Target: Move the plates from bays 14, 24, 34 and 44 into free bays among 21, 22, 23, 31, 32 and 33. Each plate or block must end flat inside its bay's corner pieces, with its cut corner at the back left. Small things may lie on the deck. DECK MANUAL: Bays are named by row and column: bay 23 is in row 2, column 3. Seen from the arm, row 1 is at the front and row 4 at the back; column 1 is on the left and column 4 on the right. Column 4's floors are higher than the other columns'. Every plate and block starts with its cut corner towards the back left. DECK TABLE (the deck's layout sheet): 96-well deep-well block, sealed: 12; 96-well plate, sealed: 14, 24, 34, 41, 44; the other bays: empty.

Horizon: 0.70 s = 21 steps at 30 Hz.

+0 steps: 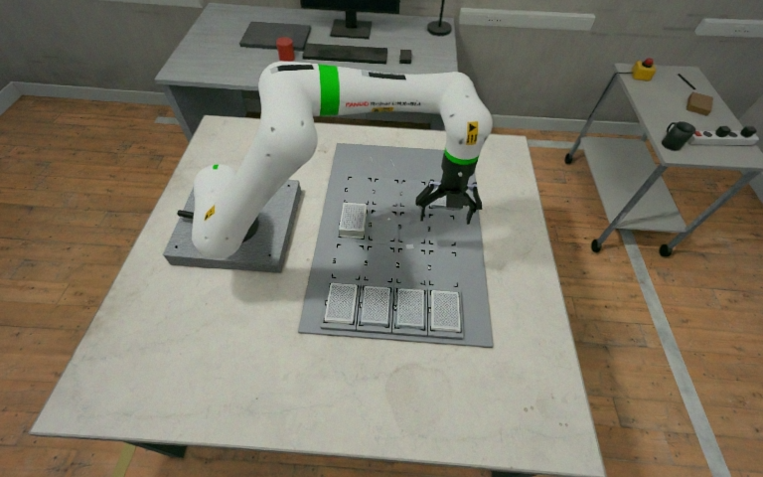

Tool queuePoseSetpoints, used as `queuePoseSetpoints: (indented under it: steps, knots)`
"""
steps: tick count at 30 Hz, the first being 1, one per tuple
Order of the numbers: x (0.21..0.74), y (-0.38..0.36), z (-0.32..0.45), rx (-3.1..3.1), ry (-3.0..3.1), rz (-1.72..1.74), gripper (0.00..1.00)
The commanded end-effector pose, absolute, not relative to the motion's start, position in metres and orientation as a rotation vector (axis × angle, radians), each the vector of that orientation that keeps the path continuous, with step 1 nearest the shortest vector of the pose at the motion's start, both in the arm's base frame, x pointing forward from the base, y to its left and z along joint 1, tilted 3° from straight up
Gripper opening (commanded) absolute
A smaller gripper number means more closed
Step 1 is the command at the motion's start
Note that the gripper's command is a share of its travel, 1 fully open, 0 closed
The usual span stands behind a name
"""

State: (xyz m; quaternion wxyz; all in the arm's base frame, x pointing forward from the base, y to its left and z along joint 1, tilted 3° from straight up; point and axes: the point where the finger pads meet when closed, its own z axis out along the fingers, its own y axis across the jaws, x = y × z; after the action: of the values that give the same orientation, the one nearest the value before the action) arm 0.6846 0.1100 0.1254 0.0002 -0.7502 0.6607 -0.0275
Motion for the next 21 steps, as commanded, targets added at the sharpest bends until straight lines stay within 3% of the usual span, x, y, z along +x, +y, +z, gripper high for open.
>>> queuePoseSetpoints:
  steps: [1, 21]
  knots:
    - [0.684, 0.121, 0.126, -2.355, 2.074, -0.089, 1.0]
    - [0.675, 0.192, 0.121, -2.355, 2.074, -0.089, 1.0]
